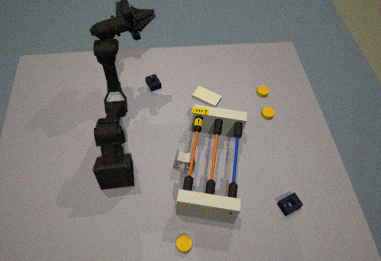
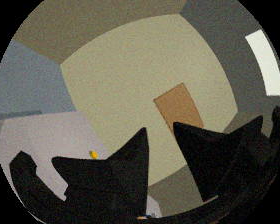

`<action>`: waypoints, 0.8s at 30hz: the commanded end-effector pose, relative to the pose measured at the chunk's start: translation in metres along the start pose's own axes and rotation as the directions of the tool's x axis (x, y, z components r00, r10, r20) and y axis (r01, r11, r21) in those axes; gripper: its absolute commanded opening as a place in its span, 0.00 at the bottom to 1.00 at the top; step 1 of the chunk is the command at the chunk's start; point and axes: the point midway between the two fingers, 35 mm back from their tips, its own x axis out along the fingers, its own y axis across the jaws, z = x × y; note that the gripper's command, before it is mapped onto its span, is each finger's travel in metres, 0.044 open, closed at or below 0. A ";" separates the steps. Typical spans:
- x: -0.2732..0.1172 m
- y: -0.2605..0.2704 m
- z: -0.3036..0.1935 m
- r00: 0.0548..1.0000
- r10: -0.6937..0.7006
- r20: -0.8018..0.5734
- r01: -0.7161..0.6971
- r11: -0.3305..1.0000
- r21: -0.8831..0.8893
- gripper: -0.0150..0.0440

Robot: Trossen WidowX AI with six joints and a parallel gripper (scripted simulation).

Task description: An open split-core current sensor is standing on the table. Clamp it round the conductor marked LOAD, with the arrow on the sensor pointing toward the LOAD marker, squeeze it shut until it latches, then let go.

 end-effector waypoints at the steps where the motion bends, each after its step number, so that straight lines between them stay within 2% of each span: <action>1: -0.001 -0.001 0.001 1.000 0.003 0.009 -0.003 1.000 0.004 0.51; 8: -0.021 -0.067 0.020 0.960 0.028 0.278 -0.074 0.985 0.159 0.82; 12: -0.016 -0.107 0.009 0.931 -0.007 0.364 -0.094 0.962 0.257 1.00; 18: 0.017 -0.146 -0.031 0.926 -0.075 0.370 -0.087 0.912 0.401 1.00; 24: 0.066 -0.147 -0.090 0.964 -0.101 0.244 -0.038 0.861 0.507 1.00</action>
